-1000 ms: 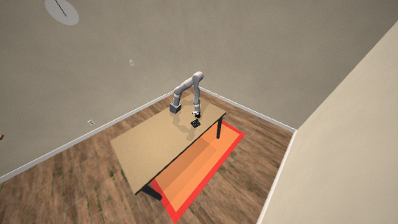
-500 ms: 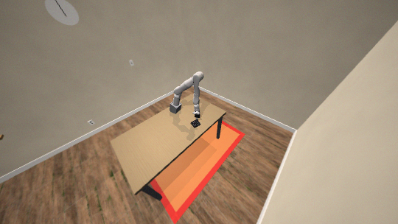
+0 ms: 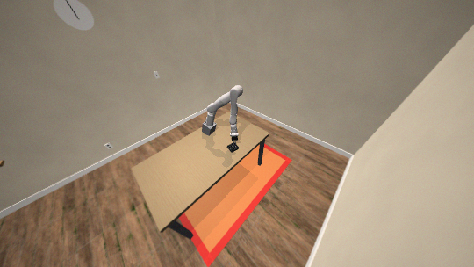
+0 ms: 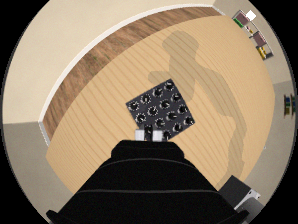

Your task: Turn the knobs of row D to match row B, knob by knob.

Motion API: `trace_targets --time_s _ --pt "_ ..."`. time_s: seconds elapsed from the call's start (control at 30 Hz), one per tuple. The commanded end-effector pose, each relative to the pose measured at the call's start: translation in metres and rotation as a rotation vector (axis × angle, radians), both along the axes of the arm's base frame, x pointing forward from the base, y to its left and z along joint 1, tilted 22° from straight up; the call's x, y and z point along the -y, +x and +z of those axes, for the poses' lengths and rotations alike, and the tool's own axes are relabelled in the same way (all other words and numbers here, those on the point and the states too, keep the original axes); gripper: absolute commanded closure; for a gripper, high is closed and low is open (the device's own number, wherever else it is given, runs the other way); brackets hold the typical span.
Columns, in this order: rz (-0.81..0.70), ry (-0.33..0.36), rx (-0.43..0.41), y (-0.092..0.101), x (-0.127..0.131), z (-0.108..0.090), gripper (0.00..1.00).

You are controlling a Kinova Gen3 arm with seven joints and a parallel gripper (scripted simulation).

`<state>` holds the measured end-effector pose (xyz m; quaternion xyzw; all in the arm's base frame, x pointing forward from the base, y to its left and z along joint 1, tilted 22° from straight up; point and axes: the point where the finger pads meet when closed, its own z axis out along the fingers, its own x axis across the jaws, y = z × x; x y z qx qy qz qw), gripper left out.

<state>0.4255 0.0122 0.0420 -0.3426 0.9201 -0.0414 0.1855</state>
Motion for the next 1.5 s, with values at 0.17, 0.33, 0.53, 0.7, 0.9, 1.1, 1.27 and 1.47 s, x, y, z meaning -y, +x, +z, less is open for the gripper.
trace_targets --time_s 0.17,0.33,0.53,0.7,0.9,1.1,1.27,1.47 --pt "0.111 -0.044 0.008 -0.0006 -0.0011 -0.0007 0.70" --pt "0.187 -0.074 0.012 -0.0006 -0.0011 -0.0007 0.70" --pt "0.269 -0.107 0.017 -0.0007 -0.0011 -0.0006 0.70" --pt "0.318 -0.126 0.020 -0.0007 -0.0011 -0.0006 0.70" --pt "0.371 -0.148 0.022 -0.0007 -0.0011 -0.0006 0.70" --pt "0.424 -0.169 0.025 -0.0007 -0.0011 -0.0006 0.70" --pt "0.452 -0.180 0.027 -0.0007 -0.0011 -0.0006 0.70" --pt "0.479 -0.191 0.028 -0.0007 -0.0011 -0.0006 0.70"
